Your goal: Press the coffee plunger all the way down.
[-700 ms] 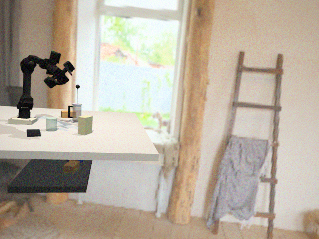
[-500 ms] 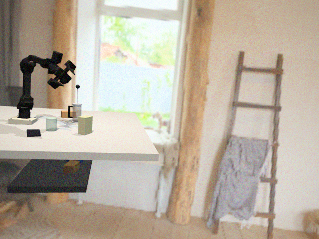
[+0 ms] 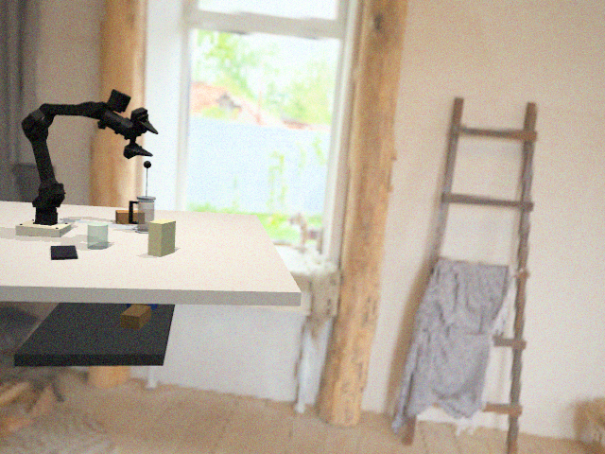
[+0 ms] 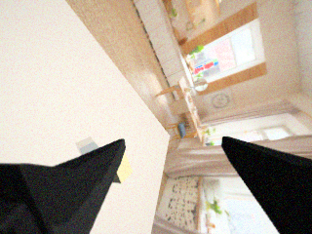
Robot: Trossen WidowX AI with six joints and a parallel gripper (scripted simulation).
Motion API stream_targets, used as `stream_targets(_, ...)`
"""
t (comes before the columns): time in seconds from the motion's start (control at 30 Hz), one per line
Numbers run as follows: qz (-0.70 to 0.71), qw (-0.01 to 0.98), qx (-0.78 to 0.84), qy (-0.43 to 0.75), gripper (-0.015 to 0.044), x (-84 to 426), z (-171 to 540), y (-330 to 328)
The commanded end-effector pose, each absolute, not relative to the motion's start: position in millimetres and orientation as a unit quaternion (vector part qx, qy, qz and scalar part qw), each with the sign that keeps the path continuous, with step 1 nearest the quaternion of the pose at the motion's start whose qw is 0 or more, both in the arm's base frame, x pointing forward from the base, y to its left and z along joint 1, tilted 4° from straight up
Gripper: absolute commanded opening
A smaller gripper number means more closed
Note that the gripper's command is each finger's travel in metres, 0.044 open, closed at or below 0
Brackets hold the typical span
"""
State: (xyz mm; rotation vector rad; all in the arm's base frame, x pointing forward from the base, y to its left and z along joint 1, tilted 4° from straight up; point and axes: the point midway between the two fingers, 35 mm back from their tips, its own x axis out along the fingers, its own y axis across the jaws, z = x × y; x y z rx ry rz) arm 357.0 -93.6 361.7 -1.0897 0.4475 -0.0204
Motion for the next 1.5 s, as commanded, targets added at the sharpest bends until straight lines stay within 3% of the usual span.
stream_targets(0.0,0.052,0.918,-0.347,0.186,0.0440,332.3,362.7,-21.4)
stream_targets(0.37,0.162,0.962,-0.027,0.217,0.0440,265.7,363.1,78.0)
stream_targets(0.77,0.163,0.962,-0.021,0.218,0.0440,268.6,302.6,81.7)
stream_targets(1.47,0.162,0.962,-0.021,0.217,0.0440,290.2,292.7,88.6)
